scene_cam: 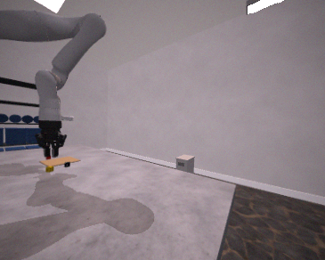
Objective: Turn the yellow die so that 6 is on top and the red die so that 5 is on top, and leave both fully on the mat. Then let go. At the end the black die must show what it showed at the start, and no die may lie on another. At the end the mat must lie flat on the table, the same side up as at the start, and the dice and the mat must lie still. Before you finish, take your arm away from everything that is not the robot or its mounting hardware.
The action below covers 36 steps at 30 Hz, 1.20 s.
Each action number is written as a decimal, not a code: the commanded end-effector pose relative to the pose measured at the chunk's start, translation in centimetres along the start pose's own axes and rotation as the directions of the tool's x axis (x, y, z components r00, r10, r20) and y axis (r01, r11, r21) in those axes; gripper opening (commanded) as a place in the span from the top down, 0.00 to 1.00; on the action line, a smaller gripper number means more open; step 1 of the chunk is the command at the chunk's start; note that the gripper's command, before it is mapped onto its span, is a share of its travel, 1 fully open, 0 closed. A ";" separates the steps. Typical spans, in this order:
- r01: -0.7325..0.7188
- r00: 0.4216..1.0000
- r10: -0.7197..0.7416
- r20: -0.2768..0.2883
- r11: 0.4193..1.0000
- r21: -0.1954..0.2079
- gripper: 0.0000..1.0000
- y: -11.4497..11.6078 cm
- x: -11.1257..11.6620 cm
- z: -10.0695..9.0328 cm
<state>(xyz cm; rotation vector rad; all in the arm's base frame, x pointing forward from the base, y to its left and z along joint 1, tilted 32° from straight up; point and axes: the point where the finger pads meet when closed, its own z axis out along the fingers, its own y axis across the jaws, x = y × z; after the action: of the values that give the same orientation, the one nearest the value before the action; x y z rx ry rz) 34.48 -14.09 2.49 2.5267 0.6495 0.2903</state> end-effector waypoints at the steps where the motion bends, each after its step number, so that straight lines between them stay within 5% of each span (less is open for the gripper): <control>1: -0.003 1.000 0.003 0.012 1.000 0.003 0.65 -0.1 -0.5 0.7; 36: -0.003 1.000 0.003 0.012 1.000 0.003 0.65 -0.1 -0.6 3.3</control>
<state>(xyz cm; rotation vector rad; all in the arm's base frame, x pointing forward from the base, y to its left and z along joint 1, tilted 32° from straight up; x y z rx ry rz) 35.04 -15.71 -0.45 2.5307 0.6423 0.2750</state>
